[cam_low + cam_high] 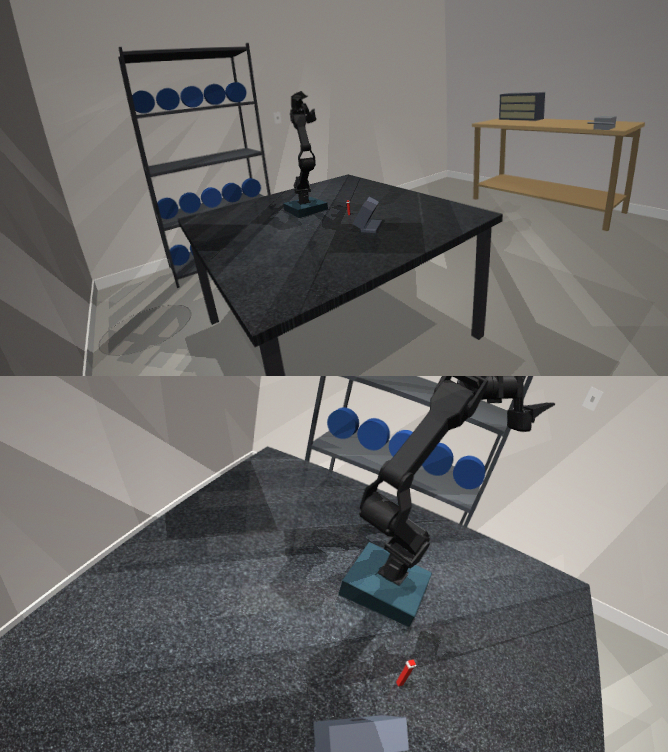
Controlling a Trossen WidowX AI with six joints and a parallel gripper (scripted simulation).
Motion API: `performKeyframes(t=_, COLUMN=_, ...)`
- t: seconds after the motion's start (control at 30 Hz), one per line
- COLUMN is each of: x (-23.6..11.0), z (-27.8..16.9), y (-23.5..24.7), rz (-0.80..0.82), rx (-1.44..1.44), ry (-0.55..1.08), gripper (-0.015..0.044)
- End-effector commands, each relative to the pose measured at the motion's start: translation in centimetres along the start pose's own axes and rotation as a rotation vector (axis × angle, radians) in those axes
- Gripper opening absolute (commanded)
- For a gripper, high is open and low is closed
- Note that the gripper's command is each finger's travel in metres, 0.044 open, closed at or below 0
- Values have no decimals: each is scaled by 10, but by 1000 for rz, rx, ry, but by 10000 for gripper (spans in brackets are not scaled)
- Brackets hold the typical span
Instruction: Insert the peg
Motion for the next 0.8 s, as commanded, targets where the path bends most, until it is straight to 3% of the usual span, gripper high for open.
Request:
performKeyframes(t=0.0, x=0, z=0, y=0, rz=1, rx=0, ry=0, gripper=426)
performKeyframes(t=0.77, x=38, z=24, y=36, rz=205, rx=-15, ry=72, gripper=440)
Point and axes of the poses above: the point midway between the two fingers, 35 mm back from their tips, its own x axis out along the fingers, its own y axis across the jaws, z = x × y, the point moved 1 cm from there along -x, back along the fingers, and after that the axes turned 12 degrees about -x, right-handed, at the moved point
